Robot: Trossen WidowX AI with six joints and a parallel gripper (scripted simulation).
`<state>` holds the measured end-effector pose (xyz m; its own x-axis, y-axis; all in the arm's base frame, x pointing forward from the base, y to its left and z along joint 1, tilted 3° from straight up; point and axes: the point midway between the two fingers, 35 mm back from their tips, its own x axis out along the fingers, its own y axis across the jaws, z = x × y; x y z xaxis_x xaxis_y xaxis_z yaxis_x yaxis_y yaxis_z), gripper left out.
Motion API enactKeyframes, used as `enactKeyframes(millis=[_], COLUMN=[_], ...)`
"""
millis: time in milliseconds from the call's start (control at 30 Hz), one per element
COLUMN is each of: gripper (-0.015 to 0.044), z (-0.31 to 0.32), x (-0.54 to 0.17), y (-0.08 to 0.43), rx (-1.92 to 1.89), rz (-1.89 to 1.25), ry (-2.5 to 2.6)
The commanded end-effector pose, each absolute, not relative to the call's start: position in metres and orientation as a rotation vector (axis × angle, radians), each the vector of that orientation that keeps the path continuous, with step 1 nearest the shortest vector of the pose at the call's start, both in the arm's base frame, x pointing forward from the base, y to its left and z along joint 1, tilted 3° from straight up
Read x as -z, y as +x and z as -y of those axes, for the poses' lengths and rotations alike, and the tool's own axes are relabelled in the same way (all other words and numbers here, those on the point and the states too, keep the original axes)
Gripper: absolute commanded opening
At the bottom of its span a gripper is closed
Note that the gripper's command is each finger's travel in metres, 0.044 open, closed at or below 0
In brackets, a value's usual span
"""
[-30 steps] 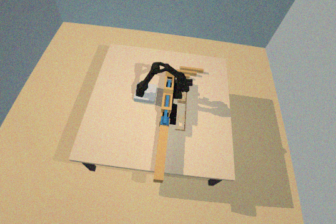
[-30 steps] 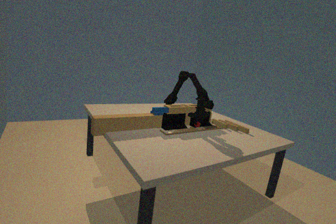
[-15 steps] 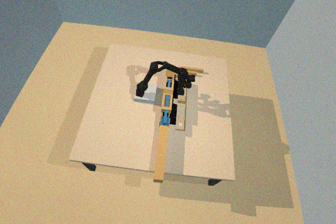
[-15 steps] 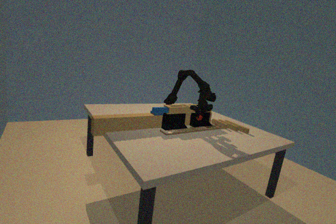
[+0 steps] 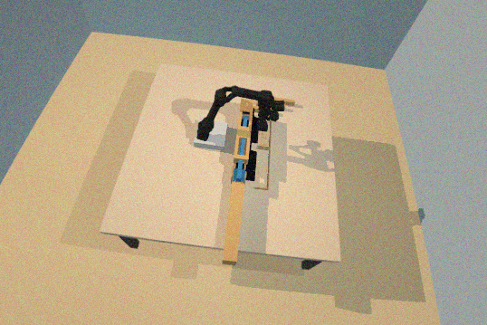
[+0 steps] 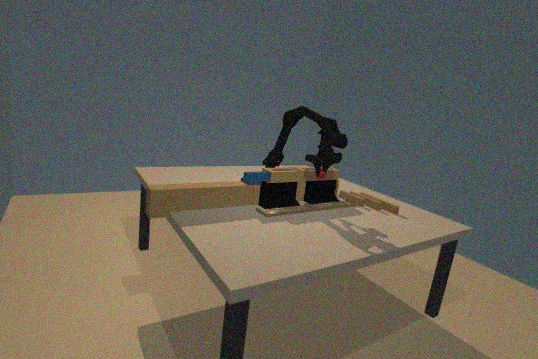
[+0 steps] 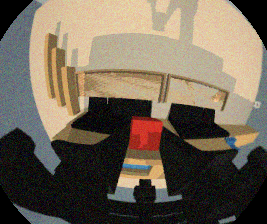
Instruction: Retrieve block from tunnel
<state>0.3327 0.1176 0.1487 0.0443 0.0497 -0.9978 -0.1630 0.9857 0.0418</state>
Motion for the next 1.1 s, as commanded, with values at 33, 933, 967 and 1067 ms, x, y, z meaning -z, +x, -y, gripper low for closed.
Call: enactKeyframes(millis=[33,933,967,1067], gripper=[0.0,0.0,0.0,0.0], z=[-0.115,-0.086,-0.086,-0.086], x=[-0.174,-0.174,-0.174,-0.174], y=[0.327,0.358,0.358,0.358], rx=[-0.168,-0.207,-0.207,-0.207], rz=[-1.514,-0.999,-0.999,-0.999], ry=[-0.092,-0.014,-0.014,-0.014])
